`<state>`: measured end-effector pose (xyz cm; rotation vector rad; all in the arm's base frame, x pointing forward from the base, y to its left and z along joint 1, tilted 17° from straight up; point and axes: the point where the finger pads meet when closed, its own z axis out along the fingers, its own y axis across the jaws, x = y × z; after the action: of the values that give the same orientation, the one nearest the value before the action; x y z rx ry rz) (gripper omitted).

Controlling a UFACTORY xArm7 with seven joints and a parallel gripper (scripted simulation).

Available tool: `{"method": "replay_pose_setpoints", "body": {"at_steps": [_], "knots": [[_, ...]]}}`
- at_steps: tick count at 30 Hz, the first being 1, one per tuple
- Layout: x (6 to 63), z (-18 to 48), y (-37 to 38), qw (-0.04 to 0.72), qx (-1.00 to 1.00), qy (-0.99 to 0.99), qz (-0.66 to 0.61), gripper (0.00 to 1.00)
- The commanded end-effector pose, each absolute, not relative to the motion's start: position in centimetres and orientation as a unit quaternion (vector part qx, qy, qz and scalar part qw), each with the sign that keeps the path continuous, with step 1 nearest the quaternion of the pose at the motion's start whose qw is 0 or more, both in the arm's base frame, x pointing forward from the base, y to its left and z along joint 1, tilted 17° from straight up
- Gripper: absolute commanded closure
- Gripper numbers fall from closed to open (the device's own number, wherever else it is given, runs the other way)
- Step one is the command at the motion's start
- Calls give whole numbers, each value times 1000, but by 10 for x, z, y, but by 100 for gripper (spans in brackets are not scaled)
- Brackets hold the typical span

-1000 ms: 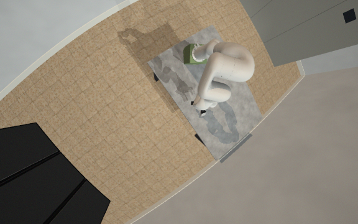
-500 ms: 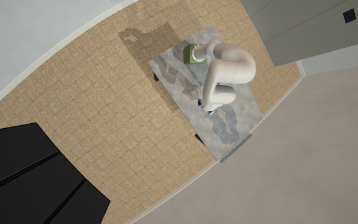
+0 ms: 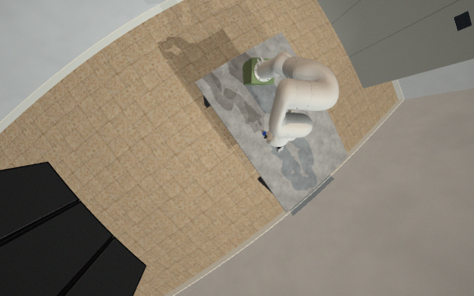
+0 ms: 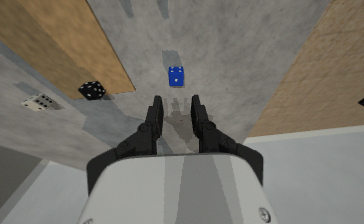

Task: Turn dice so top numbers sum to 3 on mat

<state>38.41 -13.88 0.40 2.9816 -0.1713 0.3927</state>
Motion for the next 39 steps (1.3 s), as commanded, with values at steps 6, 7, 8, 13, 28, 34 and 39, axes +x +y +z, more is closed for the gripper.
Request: {"method": "replay_pose_setpoints", "body": {"at_steps": [6,7,8,13,28,34,39], "knots": [[385,5,-139,65,988,-56,131,58],[385,5,-139,65,988,-56,131,58],[385,5,-139,65,988,-56,131,58],[385,5,-139,65,988,-56,131,58],[385,4,-139,65,988,-56,131,58],[386,2,-139,65,988,-56,131,58],[386,0,-140,65,988,-56,131,58]]}}
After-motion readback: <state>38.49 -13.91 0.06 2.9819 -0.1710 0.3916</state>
